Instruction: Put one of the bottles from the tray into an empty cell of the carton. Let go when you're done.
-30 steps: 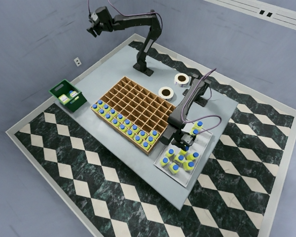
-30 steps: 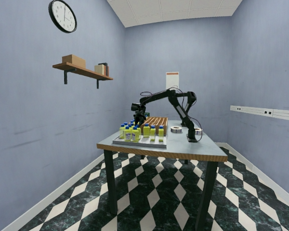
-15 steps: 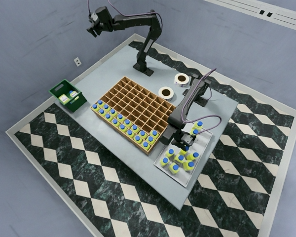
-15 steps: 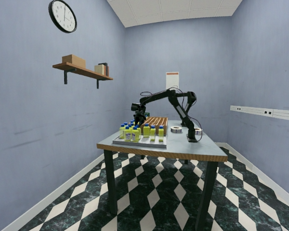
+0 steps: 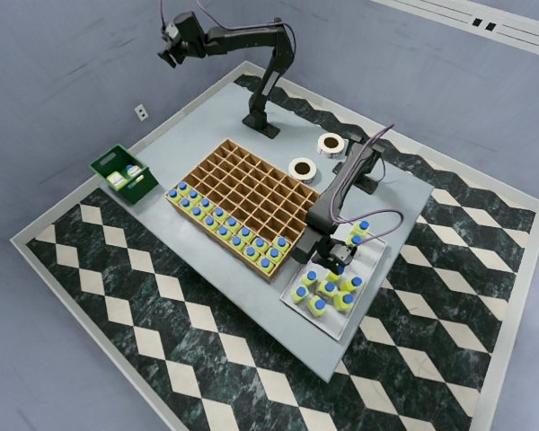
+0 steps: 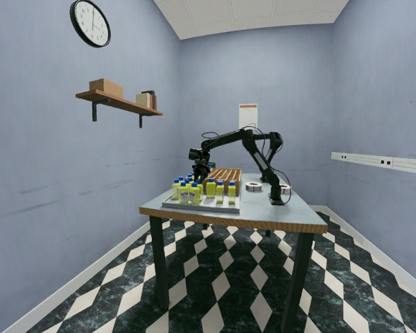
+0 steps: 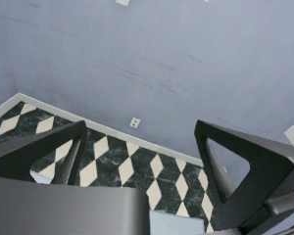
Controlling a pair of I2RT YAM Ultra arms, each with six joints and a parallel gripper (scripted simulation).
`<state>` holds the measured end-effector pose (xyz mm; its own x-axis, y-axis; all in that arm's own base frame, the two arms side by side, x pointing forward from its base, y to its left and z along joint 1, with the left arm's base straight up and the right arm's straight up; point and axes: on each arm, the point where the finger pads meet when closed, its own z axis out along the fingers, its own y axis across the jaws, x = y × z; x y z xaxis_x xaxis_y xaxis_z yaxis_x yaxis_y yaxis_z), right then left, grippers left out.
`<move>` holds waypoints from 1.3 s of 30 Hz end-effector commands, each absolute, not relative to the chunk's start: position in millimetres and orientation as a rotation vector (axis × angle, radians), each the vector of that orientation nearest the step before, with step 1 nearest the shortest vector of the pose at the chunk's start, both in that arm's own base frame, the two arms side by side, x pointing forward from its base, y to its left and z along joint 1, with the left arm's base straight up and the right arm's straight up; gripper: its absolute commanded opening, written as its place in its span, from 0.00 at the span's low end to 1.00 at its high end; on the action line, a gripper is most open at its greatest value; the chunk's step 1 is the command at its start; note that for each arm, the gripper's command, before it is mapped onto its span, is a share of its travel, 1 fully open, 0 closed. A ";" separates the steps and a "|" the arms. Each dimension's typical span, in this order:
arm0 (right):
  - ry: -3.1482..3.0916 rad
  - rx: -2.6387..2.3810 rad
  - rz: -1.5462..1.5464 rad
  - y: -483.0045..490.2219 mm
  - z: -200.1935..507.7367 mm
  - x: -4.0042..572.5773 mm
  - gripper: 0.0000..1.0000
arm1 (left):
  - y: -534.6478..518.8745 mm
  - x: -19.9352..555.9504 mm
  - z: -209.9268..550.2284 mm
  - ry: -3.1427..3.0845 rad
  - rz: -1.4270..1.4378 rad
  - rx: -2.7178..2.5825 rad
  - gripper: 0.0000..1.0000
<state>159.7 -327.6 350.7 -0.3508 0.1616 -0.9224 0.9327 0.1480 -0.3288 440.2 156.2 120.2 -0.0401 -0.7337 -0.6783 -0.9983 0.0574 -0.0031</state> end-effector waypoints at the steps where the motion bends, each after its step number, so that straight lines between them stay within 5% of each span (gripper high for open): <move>1: 1.637 1.071 -1.274 -325.7 358.9 157.3 1.00 | 159.4 440.7 156.4 1.763 0.633 -1.727 0.30; 39: 1.637 1.071 -1.274 -325.7 358.9 157.3 1.00 | 156.8 426.1 196.7 1.739 0.624 -1.710 0.30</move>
